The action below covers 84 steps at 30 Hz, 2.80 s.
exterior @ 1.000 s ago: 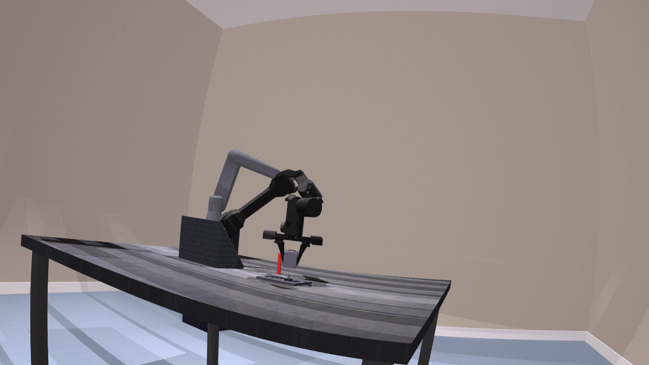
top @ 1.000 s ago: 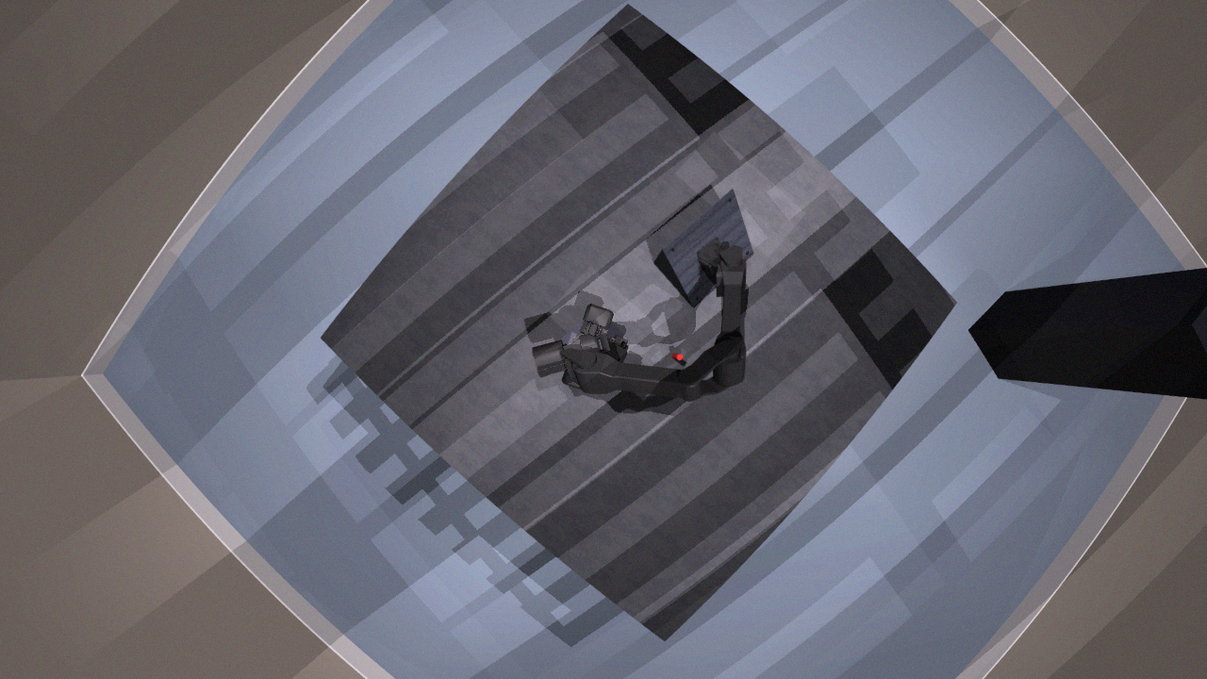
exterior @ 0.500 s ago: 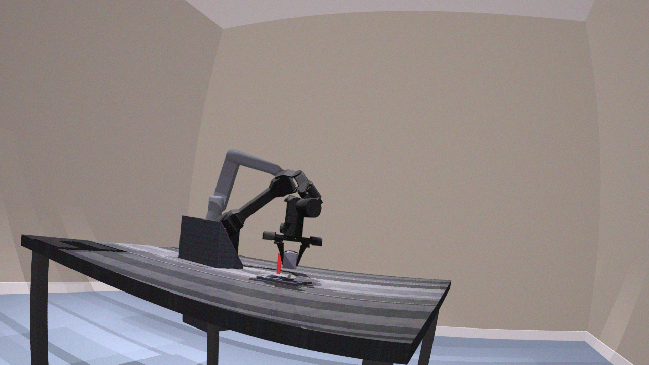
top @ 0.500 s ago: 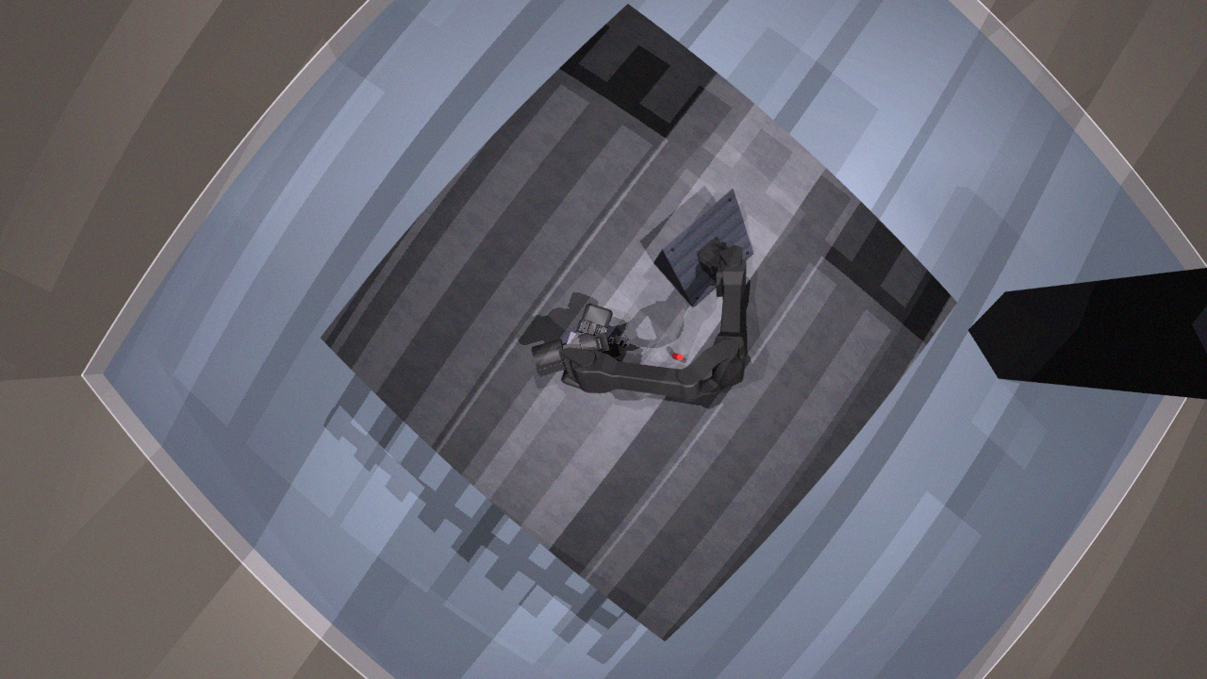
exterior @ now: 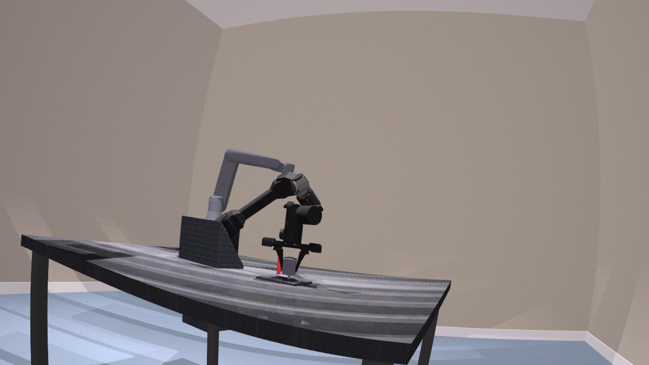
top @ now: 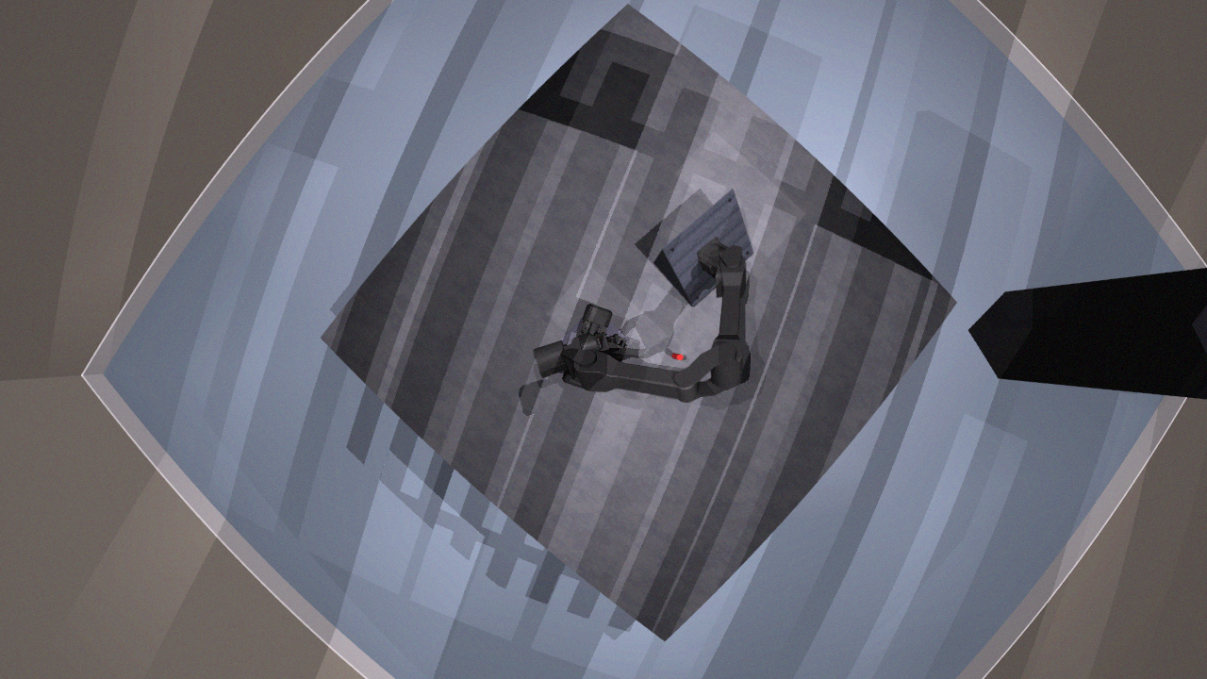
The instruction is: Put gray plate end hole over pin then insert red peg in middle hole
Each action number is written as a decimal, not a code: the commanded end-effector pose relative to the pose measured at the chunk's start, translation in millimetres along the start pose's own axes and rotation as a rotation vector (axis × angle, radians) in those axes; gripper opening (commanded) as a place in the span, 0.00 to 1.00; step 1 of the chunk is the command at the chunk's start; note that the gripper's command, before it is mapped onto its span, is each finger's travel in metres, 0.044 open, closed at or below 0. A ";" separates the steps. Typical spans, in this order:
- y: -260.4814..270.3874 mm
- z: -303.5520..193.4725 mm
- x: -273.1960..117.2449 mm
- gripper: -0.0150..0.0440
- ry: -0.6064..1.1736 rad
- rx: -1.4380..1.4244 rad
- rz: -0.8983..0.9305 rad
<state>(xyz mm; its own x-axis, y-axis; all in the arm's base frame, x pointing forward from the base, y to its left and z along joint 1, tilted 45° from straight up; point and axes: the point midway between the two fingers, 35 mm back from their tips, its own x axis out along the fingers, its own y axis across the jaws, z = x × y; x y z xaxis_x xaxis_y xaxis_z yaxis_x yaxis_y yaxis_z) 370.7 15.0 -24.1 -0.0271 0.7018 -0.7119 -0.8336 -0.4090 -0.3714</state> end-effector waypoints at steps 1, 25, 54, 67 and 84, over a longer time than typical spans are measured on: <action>0.2 -0.5 6.5 0.25 -0.001 0.005 -0.005; -0.2 0.8 11.5 0.74 -0.002 -0.001 0.001; 1.3 -2.3 -105.8 1.00 0.002 0.006 -0.001; -2.4 52.5 -114.2 1.00 0.003 0.708 -0.002; 13.1 145.3 -113.8 1.00 -0.001 1.877 0.002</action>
<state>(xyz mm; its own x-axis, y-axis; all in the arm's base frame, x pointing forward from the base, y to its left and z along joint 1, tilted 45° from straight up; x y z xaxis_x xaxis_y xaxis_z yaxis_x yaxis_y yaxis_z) 325.9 -14.3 100.8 -0.0497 0.6996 -0.7128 -0.8474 0.3483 0.4009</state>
